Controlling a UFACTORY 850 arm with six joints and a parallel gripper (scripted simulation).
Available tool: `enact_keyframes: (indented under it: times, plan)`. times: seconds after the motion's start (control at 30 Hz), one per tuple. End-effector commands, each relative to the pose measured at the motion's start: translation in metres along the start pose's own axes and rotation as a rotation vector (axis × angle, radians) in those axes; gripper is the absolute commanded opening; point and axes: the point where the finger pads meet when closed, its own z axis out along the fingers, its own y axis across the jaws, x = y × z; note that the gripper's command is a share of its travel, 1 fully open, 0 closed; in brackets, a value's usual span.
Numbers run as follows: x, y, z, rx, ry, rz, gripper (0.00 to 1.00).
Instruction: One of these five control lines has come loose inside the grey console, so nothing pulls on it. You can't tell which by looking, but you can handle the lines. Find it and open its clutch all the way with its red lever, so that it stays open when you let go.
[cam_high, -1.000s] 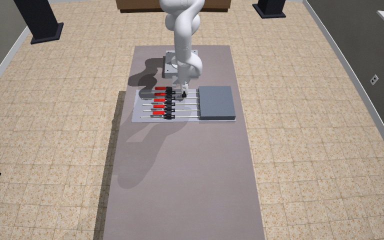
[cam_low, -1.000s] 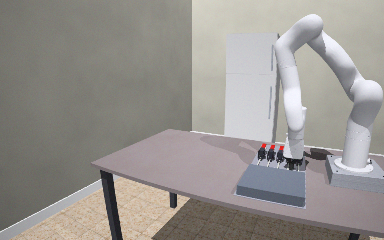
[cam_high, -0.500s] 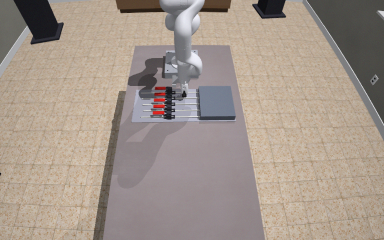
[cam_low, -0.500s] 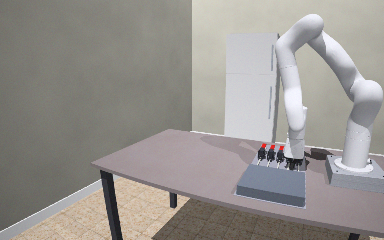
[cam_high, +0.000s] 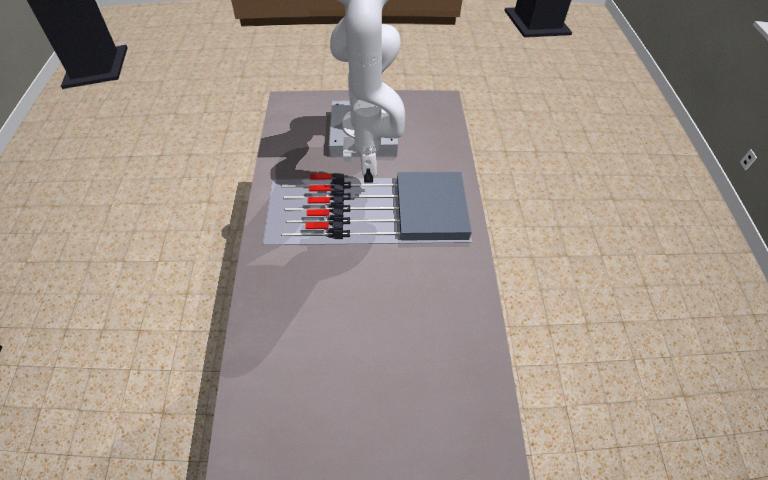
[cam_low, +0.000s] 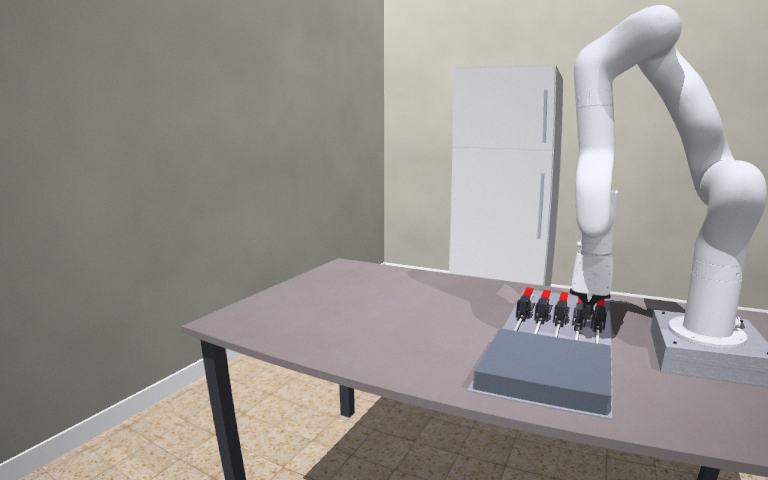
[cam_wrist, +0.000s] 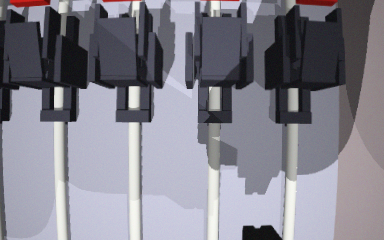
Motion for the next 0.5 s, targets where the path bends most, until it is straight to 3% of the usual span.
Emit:
enact_keyframes:
  times: [0.0, 0.47]
  plan:
    - [0.0004, -0.0001, -0.0171, -0.003, 0.008, -0.001, 0.0]
    - [0.0003, -0.0001, -0.0221, -0.003, 0.008, -0.001, 0.0]
